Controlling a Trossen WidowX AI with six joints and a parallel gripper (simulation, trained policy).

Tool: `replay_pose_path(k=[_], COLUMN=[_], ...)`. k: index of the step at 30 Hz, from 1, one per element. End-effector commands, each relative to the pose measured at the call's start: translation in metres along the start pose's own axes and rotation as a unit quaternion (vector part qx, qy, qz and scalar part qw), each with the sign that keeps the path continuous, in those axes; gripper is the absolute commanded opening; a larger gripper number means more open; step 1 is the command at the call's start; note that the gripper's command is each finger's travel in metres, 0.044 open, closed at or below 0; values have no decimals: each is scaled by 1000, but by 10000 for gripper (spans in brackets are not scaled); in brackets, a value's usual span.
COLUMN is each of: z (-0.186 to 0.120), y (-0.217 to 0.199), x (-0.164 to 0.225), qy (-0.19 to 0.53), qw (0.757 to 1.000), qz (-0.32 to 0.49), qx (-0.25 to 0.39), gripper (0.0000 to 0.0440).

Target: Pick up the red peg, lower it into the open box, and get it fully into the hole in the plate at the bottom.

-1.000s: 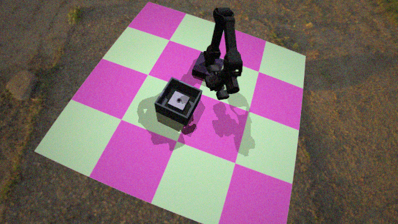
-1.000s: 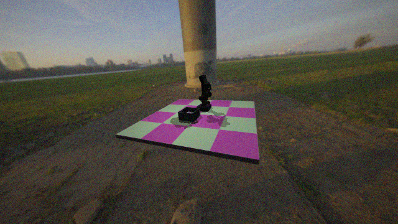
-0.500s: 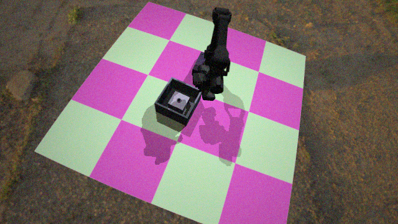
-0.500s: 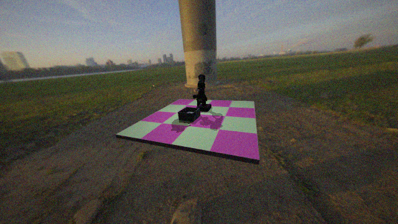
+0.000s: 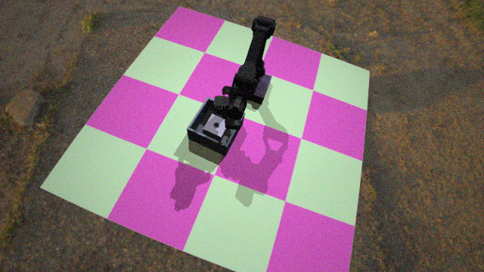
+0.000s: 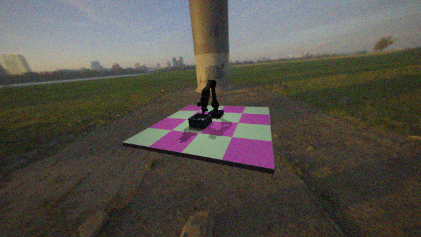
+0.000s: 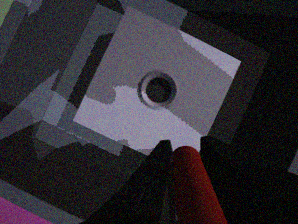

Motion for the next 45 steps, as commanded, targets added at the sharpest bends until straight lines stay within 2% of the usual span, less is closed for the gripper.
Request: replay_pose_path(k=[1, 13, 15, 21, 24, 25, 35, 45], z=[13, 51, 57, 73, 75, 74, 62, 41], y=[2, 6, 6, 7, 10, 11, 37, 70], x=[-12, -32, -31, -32, -38, -41, -65, -83], qy=[10, 44, 52, 75, 77, 78, 103, 116], qw=[1000, 997, 996, 993, 992, 992, 988, 982], qz=[-7, -56, -67, -86, -95, -97, -99, -104], qx=[-2, -17, -18, -18, -22, -24, -53, -111], gripper=[0, 0, 12, 144, 160, 181, 440, 440])
Point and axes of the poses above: the point midway between the two fingers, 35 mm back from their tips, its own z axis out along the fingers, its own y axis across the jaws, x = y × z, the point moved 7 cm from there along -z, back along the fingers, and after that the axes turned 5 degrees about z, right-handed, at the moved point
